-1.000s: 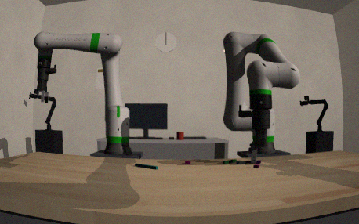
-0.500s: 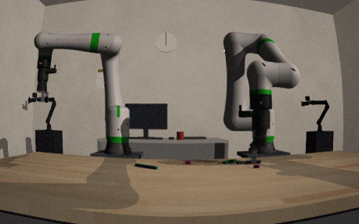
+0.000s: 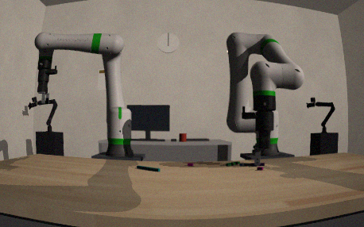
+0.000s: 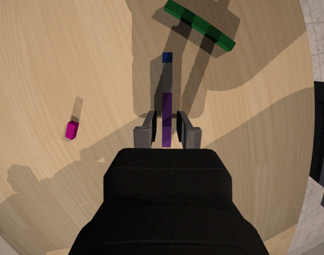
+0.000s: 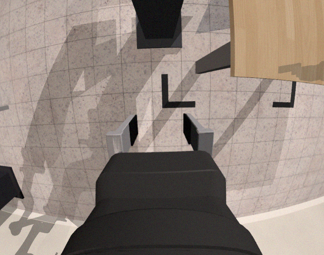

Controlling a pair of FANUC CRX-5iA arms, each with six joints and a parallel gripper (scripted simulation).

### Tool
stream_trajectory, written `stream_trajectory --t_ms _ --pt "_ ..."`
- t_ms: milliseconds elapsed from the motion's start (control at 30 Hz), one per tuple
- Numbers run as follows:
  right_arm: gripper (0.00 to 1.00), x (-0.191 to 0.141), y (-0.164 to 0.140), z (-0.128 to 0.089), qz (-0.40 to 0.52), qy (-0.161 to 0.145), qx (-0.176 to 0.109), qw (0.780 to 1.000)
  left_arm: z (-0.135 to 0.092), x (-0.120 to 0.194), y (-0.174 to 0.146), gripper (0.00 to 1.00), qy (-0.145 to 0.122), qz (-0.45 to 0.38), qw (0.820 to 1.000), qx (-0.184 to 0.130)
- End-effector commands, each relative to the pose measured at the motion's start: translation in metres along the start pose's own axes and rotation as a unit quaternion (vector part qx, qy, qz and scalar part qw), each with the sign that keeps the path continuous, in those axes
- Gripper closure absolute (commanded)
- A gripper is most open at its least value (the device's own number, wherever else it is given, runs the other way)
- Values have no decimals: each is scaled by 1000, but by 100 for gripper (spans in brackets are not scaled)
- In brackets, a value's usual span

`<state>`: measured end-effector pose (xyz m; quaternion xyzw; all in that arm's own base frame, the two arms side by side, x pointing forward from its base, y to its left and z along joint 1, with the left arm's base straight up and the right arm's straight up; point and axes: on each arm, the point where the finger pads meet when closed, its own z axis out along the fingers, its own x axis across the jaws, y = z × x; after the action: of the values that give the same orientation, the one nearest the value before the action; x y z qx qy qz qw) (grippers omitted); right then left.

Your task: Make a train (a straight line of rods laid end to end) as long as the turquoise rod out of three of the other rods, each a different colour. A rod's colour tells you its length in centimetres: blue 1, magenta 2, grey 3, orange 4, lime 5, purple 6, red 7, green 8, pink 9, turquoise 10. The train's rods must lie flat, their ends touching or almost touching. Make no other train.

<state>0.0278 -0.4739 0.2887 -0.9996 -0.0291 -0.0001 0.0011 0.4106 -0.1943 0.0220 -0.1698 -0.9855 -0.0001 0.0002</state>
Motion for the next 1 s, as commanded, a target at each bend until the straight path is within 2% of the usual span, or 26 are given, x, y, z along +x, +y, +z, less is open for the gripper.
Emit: stream_trajectory --t_ms 0,400,667,733,967 --pt "0 0 0 -1 0 0 -1 1000 -1 -1 0 46 -1 0 1000 0" --pt "0 0 0 -1 0 0 -1 1000 -8 -1 0 46 -1 0 1000 0" --pt "0 0 0 -1 0 0 -1 1000 -45 -1 0 46 -1 0 1000 0" --pt "0 0 0 -1 0 0 -1 1000 -45 -1 0 46 -1 0 1000 0" --pt "0 0 0 -1 0 0 -1 1000 -80 -1 0 46 -1 0 1000 0"
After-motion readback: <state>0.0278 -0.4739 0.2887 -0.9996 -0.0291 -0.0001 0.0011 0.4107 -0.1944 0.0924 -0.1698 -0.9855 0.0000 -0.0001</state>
